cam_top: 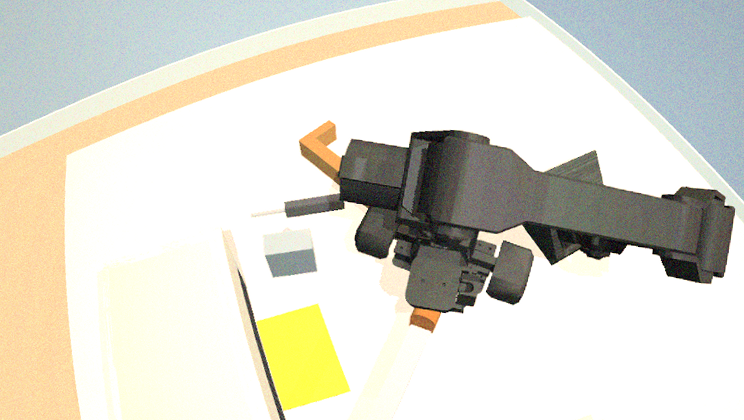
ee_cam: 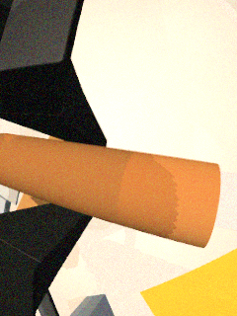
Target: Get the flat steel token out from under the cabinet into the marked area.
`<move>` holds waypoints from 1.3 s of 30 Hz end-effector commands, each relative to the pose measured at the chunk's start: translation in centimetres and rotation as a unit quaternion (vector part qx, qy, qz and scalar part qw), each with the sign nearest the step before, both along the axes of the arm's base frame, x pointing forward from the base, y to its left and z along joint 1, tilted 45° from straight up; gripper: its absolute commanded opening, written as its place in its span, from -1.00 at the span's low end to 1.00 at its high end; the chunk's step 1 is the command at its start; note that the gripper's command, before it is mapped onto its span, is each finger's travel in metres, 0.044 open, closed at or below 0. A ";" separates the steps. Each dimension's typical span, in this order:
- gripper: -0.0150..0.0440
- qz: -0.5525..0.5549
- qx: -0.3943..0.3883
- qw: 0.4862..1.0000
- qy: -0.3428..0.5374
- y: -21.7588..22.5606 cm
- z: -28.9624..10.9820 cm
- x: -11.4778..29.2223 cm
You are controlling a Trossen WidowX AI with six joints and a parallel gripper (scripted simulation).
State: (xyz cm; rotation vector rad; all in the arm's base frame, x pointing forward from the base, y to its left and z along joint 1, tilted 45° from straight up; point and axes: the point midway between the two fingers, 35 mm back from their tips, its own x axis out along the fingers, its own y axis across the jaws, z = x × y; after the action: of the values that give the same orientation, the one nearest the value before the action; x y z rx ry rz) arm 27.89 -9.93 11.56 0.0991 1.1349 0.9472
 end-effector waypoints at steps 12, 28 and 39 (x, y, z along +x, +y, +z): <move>-0.49 -0.045 0.008 0.998 0.037 -0.1 0.1 0.0; -0.49 -0.090 0.014 0.993 0.080 -0.1 0.1 0.0; -0.49 -0.121 0.018 0.986 0.110 -0.1 0.1 0.0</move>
State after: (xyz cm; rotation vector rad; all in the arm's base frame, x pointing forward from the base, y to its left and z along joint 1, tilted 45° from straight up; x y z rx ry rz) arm 27.86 -9.91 11.55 0.3490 1.2748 0.7679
